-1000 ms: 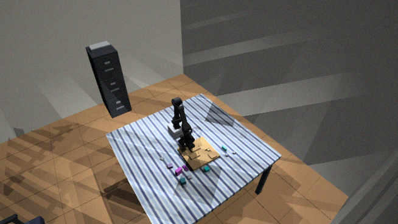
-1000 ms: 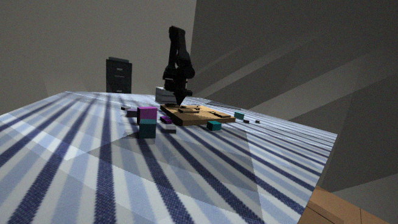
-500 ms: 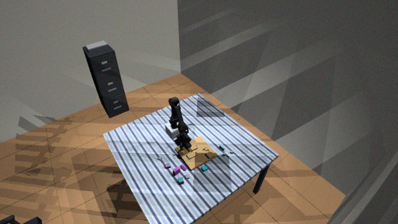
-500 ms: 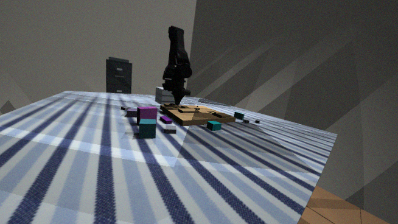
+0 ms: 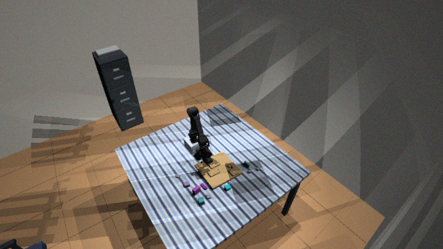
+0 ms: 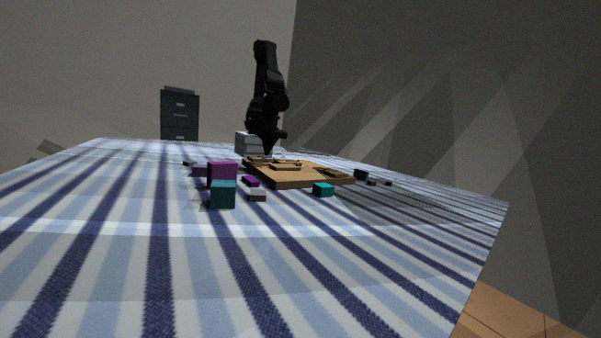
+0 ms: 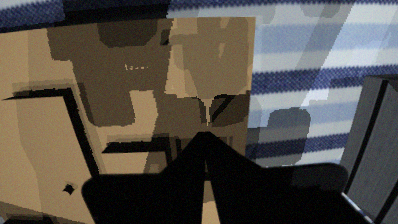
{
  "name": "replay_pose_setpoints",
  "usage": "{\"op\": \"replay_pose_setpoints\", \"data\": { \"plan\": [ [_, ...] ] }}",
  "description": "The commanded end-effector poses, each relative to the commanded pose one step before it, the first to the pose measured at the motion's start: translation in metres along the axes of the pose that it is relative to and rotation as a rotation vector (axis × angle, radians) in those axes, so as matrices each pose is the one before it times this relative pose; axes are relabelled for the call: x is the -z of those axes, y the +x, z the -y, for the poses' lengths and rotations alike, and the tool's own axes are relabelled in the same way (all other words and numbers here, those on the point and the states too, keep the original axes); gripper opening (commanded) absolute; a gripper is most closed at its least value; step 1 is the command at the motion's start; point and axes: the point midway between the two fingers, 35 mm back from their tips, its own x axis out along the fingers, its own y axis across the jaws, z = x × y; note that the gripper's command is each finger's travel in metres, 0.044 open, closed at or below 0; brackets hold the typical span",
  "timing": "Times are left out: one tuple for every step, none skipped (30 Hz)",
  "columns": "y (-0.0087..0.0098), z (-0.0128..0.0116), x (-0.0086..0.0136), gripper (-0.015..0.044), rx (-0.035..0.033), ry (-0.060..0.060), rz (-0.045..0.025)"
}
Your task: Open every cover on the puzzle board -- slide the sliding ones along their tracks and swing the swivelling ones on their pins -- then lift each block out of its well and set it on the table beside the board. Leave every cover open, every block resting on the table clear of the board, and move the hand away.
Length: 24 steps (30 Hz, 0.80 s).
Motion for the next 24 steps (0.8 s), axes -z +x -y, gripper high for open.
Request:
{"op": "replay_pose_setpoints", "data": {
  "plan": [
    [-0.00684,-0.00141,-0.0016,0.0,-0.00447,-0.0041,0.00497],
    [-0.00126,0.00001,-0.00016,0.0,-0.00001,0.0,0.00001],
    [-0.00126,0.00002,-0.00016,0.0,-0.00001,0.0,0.00001],
    [-0.00126,0.00003,-0.00016,0.0,-0.00001,0.0,0.00001],
    [-0.00126,0.00004,-0.00015,0.0,-0.00001,0.0,0.00001],
    [-0.00127,0.00005,-0.00015,0.0,-0.00001,0.0,0.00001],
    [-0.00127,0.00005,-0.00015,0.0,-0.00001,0.0,0.00001],
    [-0.00127,0.00006,-0.00015,0.0,-0.00001,0.0,0.00001],
    [-0.00127,0.00007,-0.00015,0.0,-0.00001,0.0,0.00001],
    [-0.00127,0.00008,-0.00015,0.0,-0.00001,0.0,0.00001],
    [-0.00128,0.00009,-0.00015,0.0,-0.00001,0.0,0.00001],
    [-0.00128,0.00009,-0.00015,0.0,-0.00001,0.0,0.00001],
    [-0.00128,0.0001,-0.00015,0.0,-0.00001,0.0,0.00001],
    [-0.00128,0.00011,-0.00014,0.0,0.0,0.0,0.00001],
    [-0.00128,0.00012,-0.00014,0.0,0.0,0.0,0.00001],
    [-0.00128,0.00013,-0.00014,0.0,0.0,0.0,0.00001],
    [-0.00128,0.00013,-0.00014,0.0,0.0,0.0,0.00001],
    [-0.00129,0.00014,-0.00014,0.0,0.0,0.0,0.00001],
    [-0.00129,0.00015,-0.00014,0.0,0.0,0.0,0.00001],
    [-0.00129,0.00016,-0.00014,0.0,0.0,0.0,0.00001],
    [0.0057,0.00024,0.00148,0.0,0.00444,-0.0134,-0.00476],
    [-0.00041,-0.00165,0.00034,0.0,-0.00018,-0.0523,0.00006],
    [-0.00067,-0.00277,0.00045,0.0,-0.0003,-0.0872,0.00012],
    [-0.00079,-0.00337,0.00027,0.0,-0.00034,-0.1049,0.00018]
  ]
}}
